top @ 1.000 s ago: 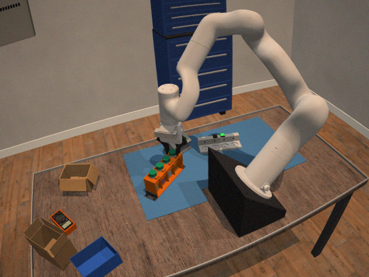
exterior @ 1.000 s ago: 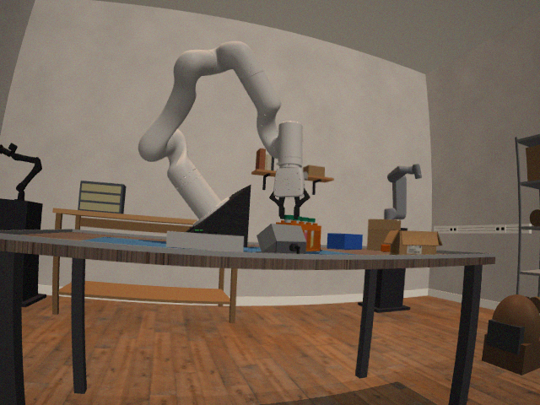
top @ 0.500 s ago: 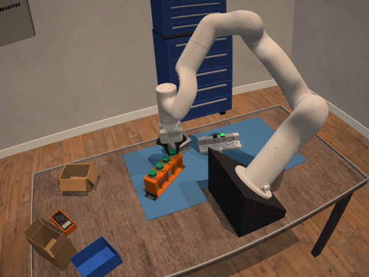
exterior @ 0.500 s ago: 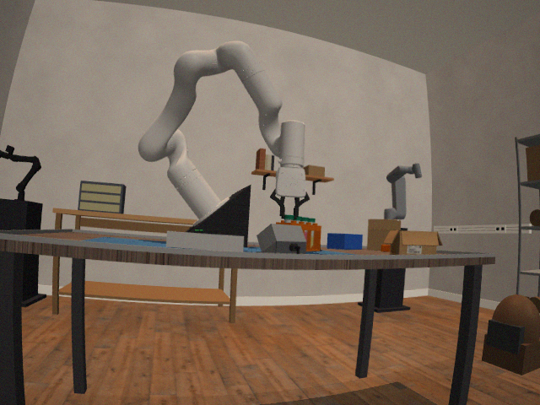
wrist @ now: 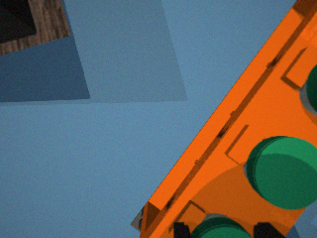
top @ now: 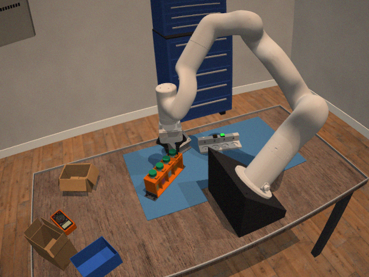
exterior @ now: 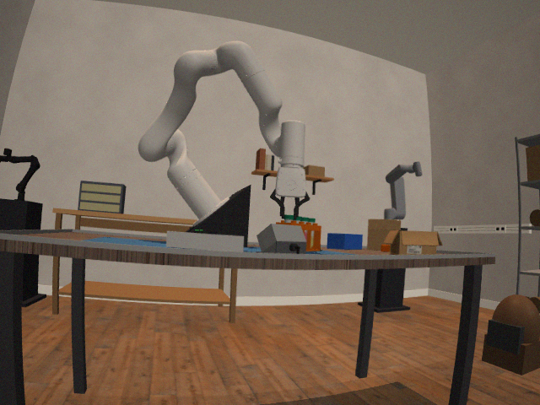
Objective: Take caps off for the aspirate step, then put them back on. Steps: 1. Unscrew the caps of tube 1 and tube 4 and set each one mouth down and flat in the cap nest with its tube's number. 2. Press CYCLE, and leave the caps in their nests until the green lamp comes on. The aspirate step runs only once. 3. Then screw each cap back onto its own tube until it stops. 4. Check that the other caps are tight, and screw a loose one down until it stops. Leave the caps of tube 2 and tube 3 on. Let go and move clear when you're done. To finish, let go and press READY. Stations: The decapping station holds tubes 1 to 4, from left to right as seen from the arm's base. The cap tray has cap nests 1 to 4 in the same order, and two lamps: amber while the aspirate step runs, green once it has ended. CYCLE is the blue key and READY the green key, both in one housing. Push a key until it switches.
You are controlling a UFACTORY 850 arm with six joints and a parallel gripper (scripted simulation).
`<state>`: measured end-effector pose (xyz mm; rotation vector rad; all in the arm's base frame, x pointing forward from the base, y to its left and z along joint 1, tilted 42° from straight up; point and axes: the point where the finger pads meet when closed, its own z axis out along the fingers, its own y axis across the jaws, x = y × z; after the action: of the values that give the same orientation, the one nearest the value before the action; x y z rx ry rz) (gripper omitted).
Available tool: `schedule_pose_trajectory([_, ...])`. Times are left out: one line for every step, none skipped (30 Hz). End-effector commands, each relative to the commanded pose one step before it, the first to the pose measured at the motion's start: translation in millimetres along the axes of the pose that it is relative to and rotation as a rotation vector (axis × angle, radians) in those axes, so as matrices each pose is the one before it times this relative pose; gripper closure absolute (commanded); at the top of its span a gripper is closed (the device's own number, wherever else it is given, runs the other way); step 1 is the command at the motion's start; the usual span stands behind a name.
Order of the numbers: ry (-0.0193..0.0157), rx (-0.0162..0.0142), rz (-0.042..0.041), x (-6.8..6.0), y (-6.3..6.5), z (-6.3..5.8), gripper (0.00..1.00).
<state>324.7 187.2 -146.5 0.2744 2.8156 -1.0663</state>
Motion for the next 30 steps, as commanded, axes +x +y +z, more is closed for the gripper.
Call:
schedule_pose_trajectory([-0.00248, -0.00262, 0.09938, -0.41, 0.62, -0.65, 1.00])
schedule_pose_trajectory([0.00000, 0.00000, 0.05000, 0.00, -0.01, 0.04, 1.00])
schedule_pose_trajectory([0.00001, 0.00000, 0.05000, 0.00, 0.01, 0.02, 1.00])
schedule_pose_trajectory([0.00001, 0.00000, 0.05000, 0.00, 0.01, 0.02, 1.00])
schedule_pose_trajectory([-0.00003, -0.00004, 0.05002, 0.01, -0.06, 0.09, 1.00])
schedule_pose_trajectory([0.00000, 0.00000, 0.05000, 0.00, 0.01, 0.03, 1.00])
schedule_pose_trajectory([0.00000, 0.00000, 0.05000, 0.00, 0.01, 0.03, 1.00])
schedule_pose_trajectory([0.00000, 0.00000, 0.05000, 0.00, 0.00, 0.03, 1.00])
schedule_pose_trajectory([0.00000, 0.00000, 0.05000, 0.00, 0.00, 0.03, 1.00])
schedule_pose_trajectory([0.00000, 0.00000, 0.05000, 0.00, 0.00, 0.03, 1.00])
schedule_pose_trajectory([0.00000, 0.00000, 0.05000, 0.00, 0.00, 0.03, 1.00])
schedule_pose_trajectory([0.00000, 0.00000, 0.05000, 0.00, 0.00, 0.03, 1.00])
schedule_pose_trajectory([0.00000, 0.00000, 0.05000, 0.00, 0.00, 0.03, 1.00])
schedule_pose_trajectory([0.00000, 0.00000, 0.05000, 0.00, 0.00, 0.03, 1.00])
schedule_pose_trajectory([0.00000, 0.00000, 0.05000, 0.00, 0.00, 0.03, 1.00])
schedule_pose_trajectory([0.00000, 0.00000, 0.05000, 0.00, 0.00, 0.03, 1.00])
schedule_pose_trajectory([0.00000, 0.00000, 0.00000, 0.00, 0.00, 0.00, 1.00])
schedule_pose_trajectory([0.00000, 0.00000, 0.00000, 0.00, 0.00, 0.00, 1.00])
schedule_pose_trajectory([0.00000, -0.00003, 0.05001, -0.01, -0.03, 0.06, 1.00])
schedule_pose_trajectory([0.00000, 0.00000, 0.05000, 0.00, 0.01, 0.03, 1.00])
schedule_pose_trajectory([0.00000, 0.00001, 0.05000, 0.00, 0.01, 0.03, 1.00])
schedule_pose_trajectory([0.00000, 0.00000, 0.05000, 0.00, 0.00, 0.03, 1.00])
schedule_pose_trajectory([0.00000, 0.00000, 0.05000, 0.00, 0.00, 0.03, 1.00])
schedule_pose_trajectory([0.00000, 0.00000, 0.05000, 0.00, 0.00, 0.03, 1.00])
schedule_pose_trajectory([0.00000, 0.00000, 0.05000, 0.00, 0.00, 0.03, 1.00])
schedule_pose_trajectory([0.00000, 0.00000, 0.05000, 0.00, 0.00, 0.03, 1.00])
schedule_pose_trajectory([0.00000, 0.00000, 0.05000, 0.00, 0.00, 0.03, 1.00])
schedule_pose_trajectory([0.00000, 0.00000, 0.03279, 0.00, 0.00, 0.03, 1.00])
schedule_pose_trajectory([0.00000, -0.00001, 0.00000, -0.01, -0.01, 0.02, 1.00])
schedule_pose_trajectory([0.00000, -0.00001, 0.00000, -0.01, -0.01, 0.01, 1.00])
